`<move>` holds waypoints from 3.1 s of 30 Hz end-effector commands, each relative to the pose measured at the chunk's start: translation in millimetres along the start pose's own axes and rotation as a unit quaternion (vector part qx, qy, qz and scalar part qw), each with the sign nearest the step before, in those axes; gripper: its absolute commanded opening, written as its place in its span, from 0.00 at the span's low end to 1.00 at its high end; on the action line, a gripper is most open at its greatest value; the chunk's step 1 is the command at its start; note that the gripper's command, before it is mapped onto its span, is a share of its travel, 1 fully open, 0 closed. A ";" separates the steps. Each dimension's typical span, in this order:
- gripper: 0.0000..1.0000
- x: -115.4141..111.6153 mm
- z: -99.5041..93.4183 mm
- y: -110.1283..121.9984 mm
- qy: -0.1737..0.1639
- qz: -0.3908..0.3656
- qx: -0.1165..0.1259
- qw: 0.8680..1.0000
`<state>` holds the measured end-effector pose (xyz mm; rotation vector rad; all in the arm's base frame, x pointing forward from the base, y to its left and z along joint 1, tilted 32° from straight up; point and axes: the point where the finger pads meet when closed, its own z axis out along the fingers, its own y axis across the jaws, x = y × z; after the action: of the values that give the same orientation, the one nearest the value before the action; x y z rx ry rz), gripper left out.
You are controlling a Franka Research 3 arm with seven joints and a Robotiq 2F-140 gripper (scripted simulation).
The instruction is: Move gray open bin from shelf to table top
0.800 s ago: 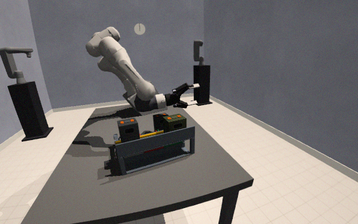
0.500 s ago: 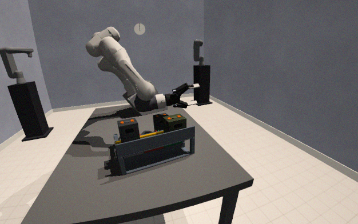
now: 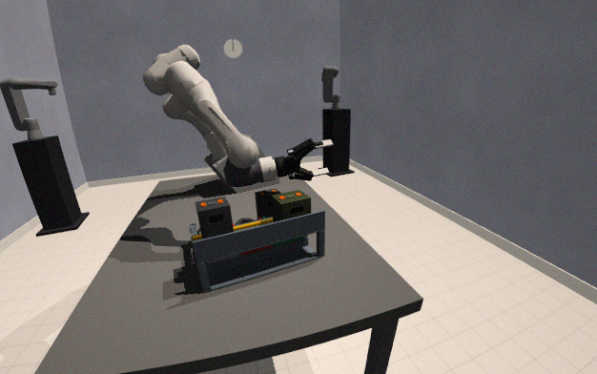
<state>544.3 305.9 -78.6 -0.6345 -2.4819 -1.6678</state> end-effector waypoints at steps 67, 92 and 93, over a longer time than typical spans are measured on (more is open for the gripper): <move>0.57 28.2 5.9 48.5 0.000 0.000 0.000 1.000; 0.57 25.4 5.2 45.5 0.000 0.000 0.000 1.000; 0.57 25.4 5.2 45.5 0.000 0.000 0.000 1.000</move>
<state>538.7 333.4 -33.7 -0.6394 -2.4798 -1.6660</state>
